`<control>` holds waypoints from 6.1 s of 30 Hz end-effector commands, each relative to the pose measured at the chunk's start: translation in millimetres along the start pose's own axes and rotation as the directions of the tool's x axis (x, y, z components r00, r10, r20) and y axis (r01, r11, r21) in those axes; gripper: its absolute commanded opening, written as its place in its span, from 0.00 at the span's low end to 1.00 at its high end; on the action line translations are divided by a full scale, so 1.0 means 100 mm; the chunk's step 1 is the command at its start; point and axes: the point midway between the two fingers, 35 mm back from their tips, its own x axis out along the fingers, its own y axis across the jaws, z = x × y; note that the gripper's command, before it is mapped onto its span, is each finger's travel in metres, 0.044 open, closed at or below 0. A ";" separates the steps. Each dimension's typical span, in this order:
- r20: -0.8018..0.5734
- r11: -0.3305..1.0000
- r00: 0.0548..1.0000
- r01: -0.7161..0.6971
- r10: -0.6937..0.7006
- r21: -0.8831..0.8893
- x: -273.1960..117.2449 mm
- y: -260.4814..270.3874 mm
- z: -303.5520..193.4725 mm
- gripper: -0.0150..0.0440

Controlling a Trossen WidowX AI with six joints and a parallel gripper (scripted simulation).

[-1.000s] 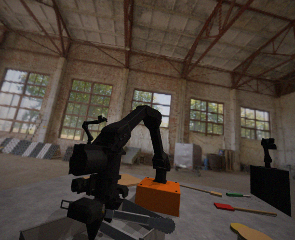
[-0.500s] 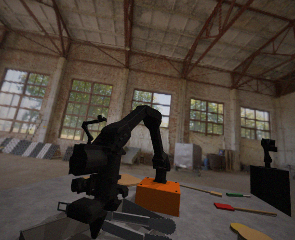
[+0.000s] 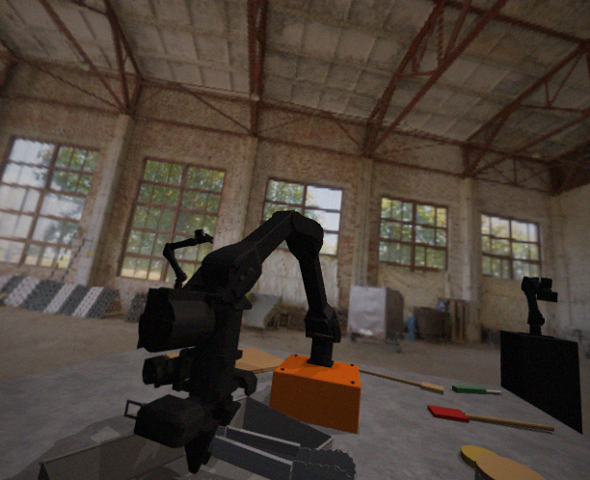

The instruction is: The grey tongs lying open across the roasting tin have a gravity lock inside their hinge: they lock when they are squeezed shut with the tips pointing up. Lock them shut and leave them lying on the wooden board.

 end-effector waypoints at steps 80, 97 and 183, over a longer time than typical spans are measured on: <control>0.024 0.635 1.000 -0.007 -0.019 0.773 -1.01 -1.53 2.15 0.00; 0.026 0.390 0.999 -0.014 -0.026 0.921 -1.03 -2.22 2.54 0.00; 0.437 -0.597 0.626 0.058 0.646 0.800 -1.17 -5.27 2.30 0.00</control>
